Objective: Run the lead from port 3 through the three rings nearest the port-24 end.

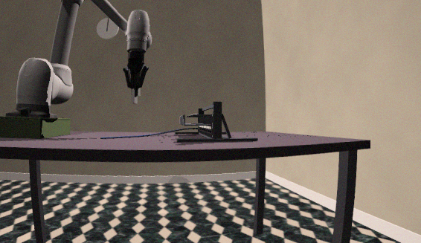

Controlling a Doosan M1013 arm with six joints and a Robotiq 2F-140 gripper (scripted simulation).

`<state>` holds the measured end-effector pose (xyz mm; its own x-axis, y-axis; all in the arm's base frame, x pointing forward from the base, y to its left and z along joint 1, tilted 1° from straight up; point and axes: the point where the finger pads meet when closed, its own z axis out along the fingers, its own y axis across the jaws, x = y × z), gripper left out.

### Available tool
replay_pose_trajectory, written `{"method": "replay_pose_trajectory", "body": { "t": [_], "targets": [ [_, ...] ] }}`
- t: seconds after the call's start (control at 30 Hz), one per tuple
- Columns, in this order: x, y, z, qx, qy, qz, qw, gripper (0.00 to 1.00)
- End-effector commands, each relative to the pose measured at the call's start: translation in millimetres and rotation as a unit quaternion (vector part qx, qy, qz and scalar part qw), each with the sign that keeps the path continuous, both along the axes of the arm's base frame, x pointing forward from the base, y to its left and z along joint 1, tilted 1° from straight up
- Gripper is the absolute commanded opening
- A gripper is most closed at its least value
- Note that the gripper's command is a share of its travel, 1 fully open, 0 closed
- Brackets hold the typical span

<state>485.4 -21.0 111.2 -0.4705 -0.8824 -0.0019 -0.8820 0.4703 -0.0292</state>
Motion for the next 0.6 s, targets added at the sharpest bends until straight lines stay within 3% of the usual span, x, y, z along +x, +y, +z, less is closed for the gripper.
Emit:
{"method": "replay_pose_trajectory", "body": {
  "t": [0.0, 0.2, 0.23, 0.57],
  "targets": [
    [-5.8, -3.6, -0.6, 0.004, 0.001, -0.071, 0.997, 0.0],
    [-12.8, -8.3, -1.2, 0.008, 0.001, -0.157, 0.988, 0.0],
    [-12.8, -8.3, -1.2, 0.008, 0.001, -0.157, 0.988, 0.2],
    [-12.8, -8.3, -1.2, 0.008, 0.001, -0.157, 0.988, 0.2]
  ]
}}
